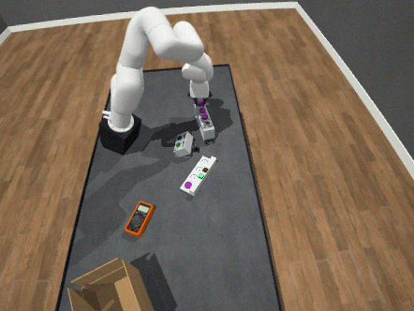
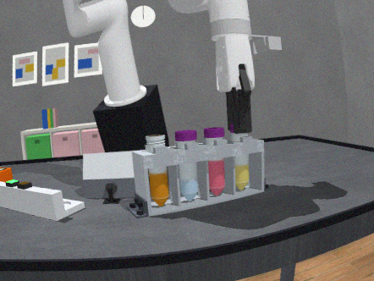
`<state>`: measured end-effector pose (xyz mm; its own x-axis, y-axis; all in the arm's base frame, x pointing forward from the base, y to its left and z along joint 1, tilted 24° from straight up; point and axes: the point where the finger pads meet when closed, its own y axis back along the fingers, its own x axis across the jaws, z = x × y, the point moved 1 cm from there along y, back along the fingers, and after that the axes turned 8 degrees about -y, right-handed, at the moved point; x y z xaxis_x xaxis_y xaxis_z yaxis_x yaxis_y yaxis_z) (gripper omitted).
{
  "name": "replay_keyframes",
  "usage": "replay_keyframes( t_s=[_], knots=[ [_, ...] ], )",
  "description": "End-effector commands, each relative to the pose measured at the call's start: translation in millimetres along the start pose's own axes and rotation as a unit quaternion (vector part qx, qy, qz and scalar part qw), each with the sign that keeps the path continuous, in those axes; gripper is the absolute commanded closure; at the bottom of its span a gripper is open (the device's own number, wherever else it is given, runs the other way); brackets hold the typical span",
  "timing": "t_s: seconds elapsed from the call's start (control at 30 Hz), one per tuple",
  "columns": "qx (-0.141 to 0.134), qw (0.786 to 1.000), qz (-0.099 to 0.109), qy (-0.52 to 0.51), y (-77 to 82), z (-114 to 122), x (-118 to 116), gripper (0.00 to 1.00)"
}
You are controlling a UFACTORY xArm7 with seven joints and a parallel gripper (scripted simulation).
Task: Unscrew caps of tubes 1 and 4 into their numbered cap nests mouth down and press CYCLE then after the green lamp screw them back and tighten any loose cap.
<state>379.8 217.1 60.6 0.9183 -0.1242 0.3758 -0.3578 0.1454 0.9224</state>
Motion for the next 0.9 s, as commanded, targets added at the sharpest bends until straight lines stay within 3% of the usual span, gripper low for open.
replay_keyframes(
  t_s=[0.0, 0.07, 0.1, 0.5, 0.87],
  knots=[
    [0.001, 0.999, 0.012, -0.033, 1.0, -1.7, 0.3, 1.0],
    [0.001, 0.999, 0.012, -0.033, 1.0, -1.7, 0.3, 1.0],
    [0.001, 0.999, 0.012, -0.033, 1.0, -1.7, 0.3, 0.54],
    [0.001, 0.999, 0.012, -0.033, 1.0, -1.7, 0.3, 0.54],
    [-0.001, 0.989, 0.012, 0.146, 1.9, -1.7, 0.2, 0.54]
  ],
)
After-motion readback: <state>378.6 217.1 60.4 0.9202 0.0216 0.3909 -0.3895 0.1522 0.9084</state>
